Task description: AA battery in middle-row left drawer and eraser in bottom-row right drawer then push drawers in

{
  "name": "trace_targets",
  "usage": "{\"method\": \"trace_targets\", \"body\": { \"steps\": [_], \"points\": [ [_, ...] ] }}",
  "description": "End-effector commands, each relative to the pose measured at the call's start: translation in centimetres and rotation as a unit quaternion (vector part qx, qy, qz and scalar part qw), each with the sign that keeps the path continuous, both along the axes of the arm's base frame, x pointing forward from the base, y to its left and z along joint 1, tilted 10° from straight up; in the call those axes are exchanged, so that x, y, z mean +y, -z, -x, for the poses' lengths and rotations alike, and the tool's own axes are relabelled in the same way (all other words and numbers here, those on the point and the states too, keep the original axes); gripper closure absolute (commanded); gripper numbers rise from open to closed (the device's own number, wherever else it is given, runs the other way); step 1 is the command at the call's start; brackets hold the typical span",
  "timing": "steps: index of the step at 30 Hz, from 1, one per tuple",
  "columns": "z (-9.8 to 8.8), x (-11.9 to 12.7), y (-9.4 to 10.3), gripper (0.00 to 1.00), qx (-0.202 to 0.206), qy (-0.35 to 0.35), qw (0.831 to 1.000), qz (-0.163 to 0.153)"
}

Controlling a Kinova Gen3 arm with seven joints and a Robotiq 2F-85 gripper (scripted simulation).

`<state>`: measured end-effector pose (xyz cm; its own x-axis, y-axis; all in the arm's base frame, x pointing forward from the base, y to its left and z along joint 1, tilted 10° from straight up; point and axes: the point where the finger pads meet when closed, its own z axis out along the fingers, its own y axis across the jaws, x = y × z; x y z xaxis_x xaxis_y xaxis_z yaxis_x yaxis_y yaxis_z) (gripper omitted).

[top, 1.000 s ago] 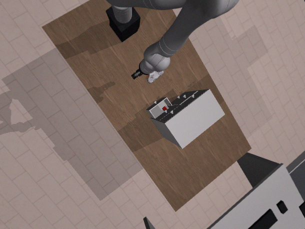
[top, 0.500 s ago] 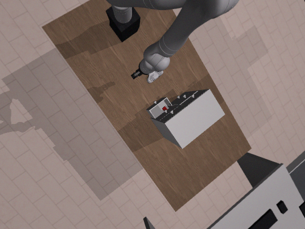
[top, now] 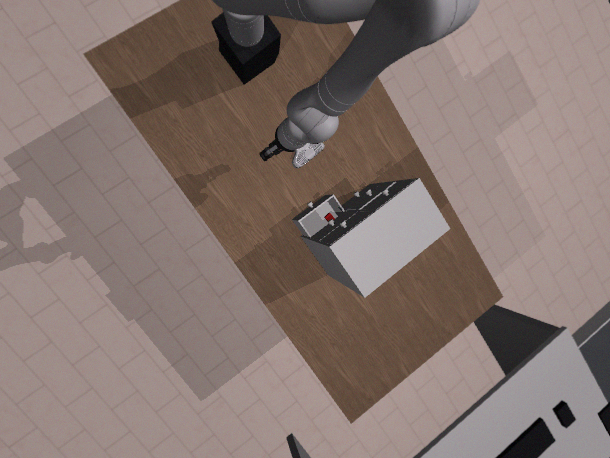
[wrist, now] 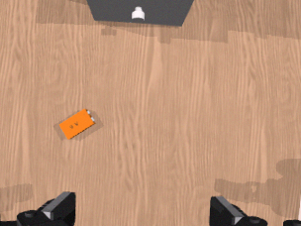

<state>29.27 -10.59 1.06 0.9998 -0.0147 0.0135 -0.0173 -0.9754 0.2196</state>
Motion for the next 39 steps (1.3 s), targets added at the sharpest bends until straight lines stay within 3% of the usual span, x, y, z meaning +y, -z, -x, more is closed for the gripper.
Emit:
{"method": "trace_targets", "body": {
  "steps": [1,6,20,22,32,37,39],
  "points": [
    [0.3,-0.8,0.4,0.0,0.001,0.004,1.0,0.008],
    [0.3,-1.8,0.8,0.0,-0.001,0.003,1.0,0.022],
    [-0.5,-8.3,3.7,0.0,-0.033,-0.012,0.993,0.115],
    [-0.5,-8.3,3.7,0.0,-0.033,-0.012,0.993,0.115],
    [-2.6,-12.0,5.7,0.0,-0.098,-0.04,0.979,0.177],
    [-4.0,-12.6,6.6,0.0,-0.144,-0.057,0.969,0.191],
    [-4.0,-12.6,6.6,0.0,-0.144,-0.057,0.969,0.191]
  ]
}}
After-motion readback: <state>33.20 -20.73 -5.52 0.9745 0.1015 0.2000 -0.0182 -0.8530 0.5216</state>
